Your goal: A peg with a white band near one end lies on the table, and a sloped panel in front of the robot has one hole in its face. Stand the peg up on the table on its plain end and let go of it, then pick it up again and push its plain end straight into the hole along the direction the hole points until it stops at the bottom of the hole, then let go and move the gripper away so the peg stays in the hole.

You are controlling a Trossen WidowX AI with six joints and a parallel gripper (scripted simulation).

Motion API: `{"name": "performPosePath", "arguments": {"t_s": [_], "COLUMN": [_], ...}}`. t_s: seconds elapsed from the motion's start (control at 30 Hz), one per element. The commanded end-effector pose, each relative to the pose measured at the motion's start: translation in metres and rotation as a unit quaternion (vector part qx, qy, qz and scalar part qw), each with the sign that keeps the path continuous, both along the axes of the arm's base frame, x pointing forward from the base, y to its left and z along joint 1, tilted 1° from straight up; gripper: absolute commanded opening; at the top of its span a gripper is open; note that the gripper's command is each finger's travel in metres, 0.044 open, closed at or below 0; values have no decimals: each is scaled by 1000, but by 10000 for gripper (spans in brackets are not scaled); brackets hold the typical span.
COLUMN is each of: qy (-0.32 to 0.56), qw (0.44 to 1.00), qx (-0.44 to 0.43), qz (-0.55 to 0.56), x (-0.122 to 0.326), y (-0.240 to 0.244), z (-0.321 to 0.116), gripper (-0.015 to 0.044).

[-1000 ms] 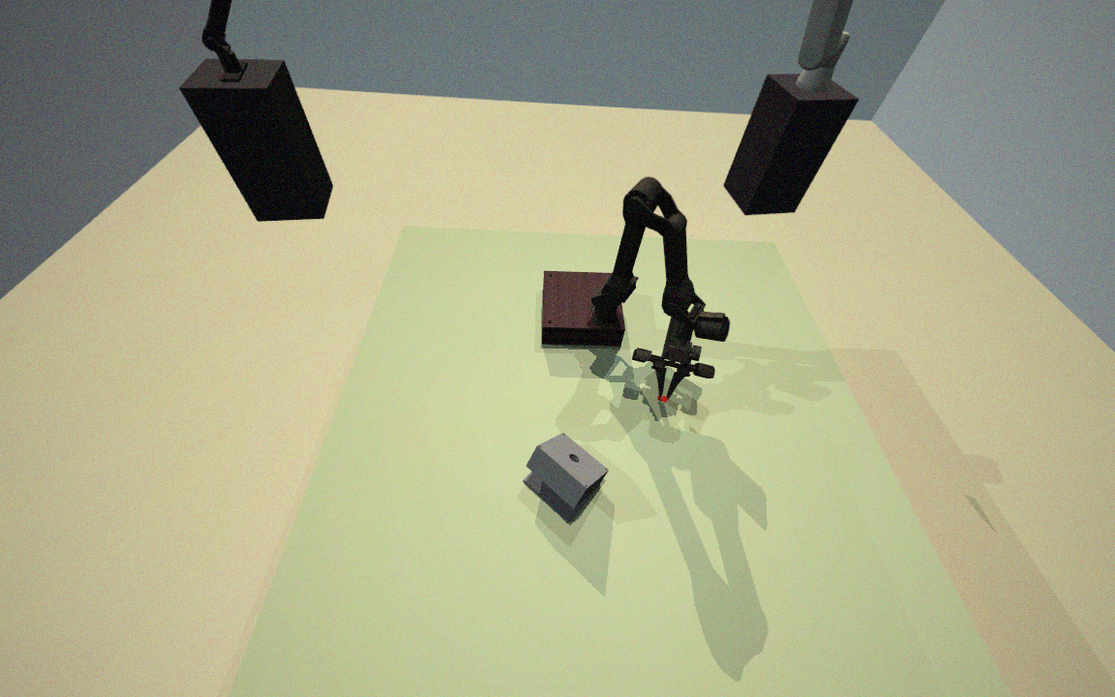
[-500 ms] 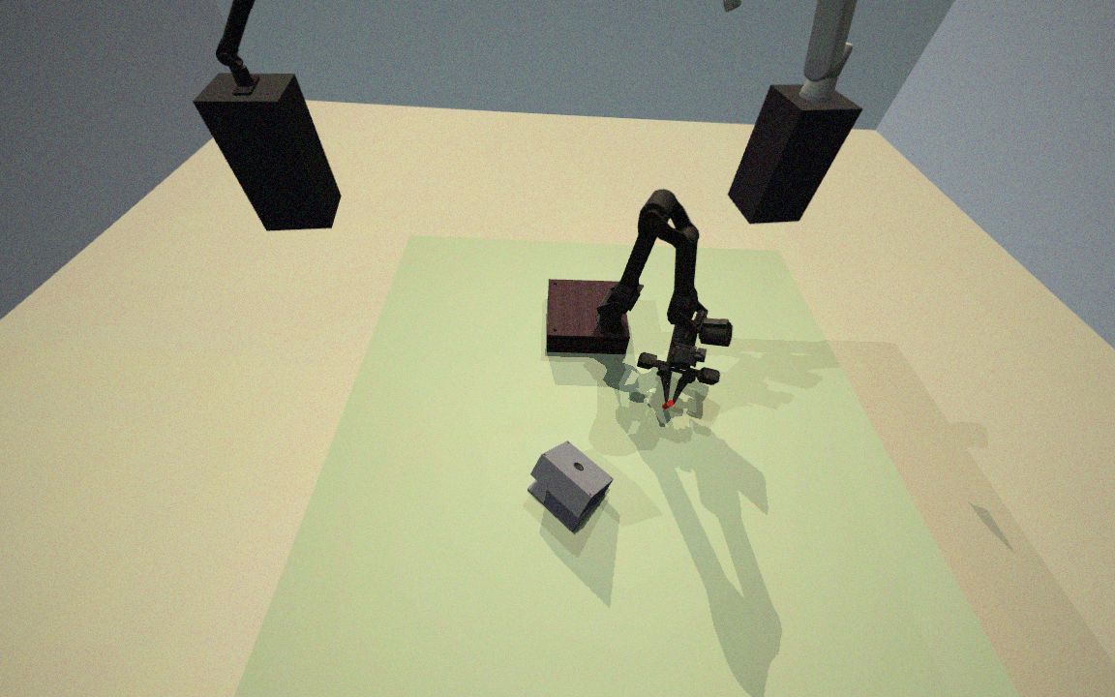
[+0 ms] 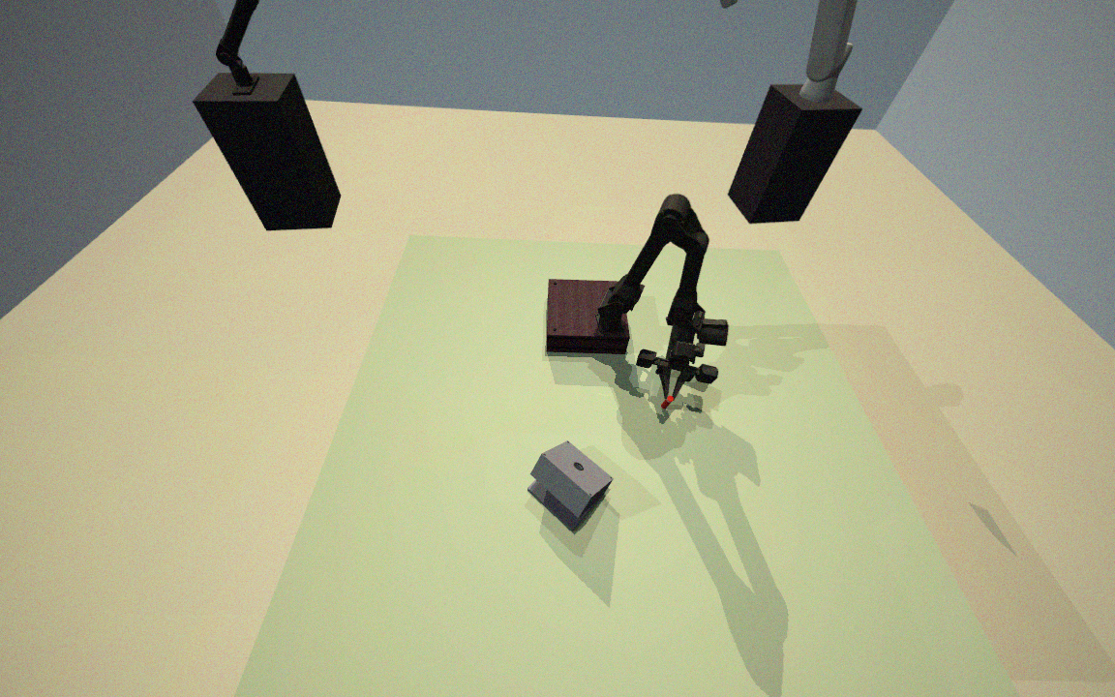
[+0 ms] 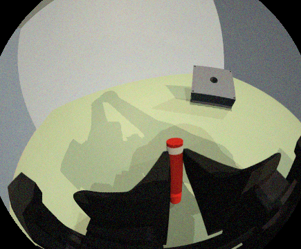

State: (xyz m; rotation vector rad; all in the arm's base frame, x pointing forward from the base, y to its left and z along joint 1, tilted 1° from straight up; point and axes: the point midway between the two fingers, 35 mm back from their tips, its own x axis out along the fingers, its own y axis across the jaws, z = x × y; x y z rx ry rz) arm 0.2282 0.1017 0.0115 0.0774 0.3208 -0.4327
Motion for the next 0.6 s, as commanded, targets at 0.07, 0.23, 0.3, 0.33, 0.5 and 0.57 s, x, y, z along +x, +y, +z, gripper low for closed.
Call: {"name": "performPosePath", "arguments": {"t_s": [0.07, 0.23, 0.3, 0.33, 0.5, 0.57], "qy": [-29, -48, -56, -60, -79, -87], "qw": [1000, 999, 998, 998, 996, 995], "qx": [-10, -19, -23, -24, -34, -37], "qz": [-1, -1, -1, -1, -1, -1], "x": [-4, -7, -8, -9, -12, -13], "y": [2, 3, 4, 4, 5, 6], "z": [0, -1, -1, -2, -3, -3], "gripper": [50, 50, 50, 50, 50, 50]}}
